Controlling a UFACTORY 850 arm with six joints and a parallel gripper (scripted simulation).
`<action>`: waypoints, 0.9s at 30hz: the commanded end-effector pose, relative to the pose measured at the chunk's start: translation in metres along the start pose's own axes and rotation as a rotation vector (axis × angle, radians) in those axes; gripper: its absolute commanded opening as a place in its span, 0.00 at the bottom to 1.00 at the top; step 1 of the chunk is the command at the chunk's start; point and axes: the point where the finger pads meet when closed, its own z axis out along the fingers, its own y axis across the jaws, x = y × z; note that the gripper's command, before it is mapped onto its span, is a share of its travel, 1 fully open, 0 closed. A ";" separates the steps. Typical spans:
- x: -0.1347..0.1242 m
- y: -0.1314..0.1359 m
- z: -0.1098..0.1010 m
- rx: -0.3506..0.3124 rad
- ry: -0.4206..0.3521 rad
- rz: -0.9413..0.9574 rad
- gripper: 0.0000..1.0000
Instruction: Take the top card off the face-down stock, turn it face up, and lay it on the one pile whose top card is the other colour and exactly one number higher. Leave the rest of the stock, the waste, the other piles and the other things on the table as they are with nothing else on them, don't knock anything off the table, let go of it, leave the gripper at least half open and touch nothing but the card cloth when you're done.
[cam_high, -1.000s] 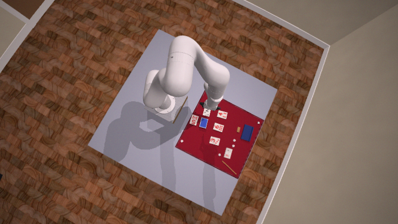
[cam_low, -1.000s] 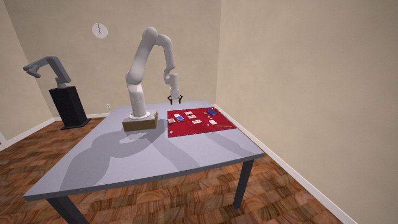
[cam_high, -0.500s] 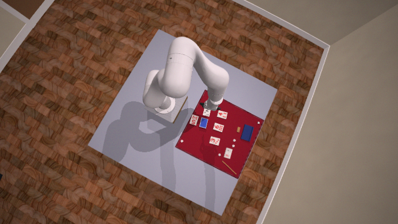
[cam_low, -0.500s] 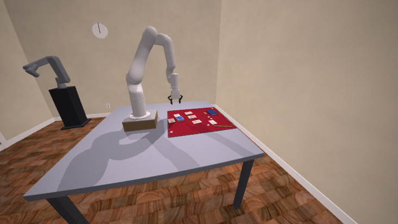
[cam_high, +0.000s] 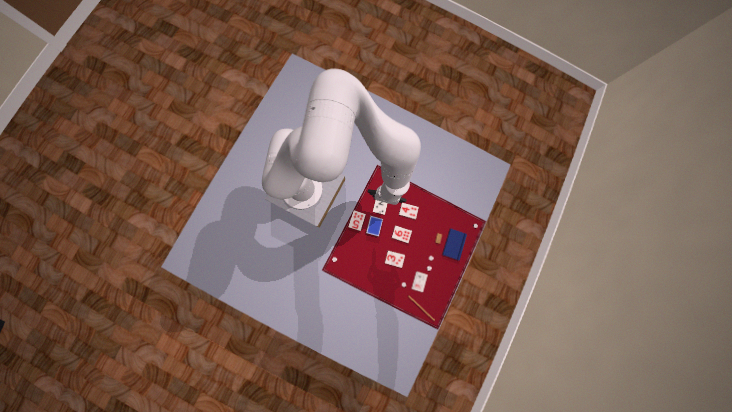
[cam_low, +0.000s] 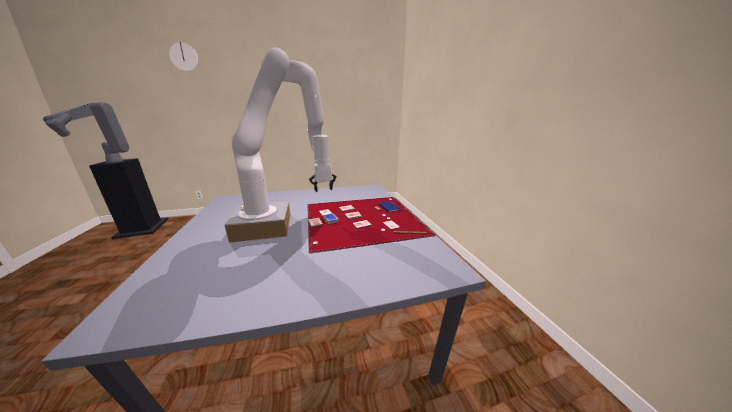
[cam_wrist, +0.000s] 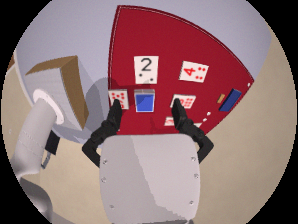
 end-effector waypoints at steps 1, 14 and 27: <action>0.000 0.001 0.000 -0.003 0.005 0.000 1.00; -0.001 0.001 0.000 -0.004 0.007 0.000 1.00; 0.004 0.002 0.006 0.002 0.030 0.291 1.00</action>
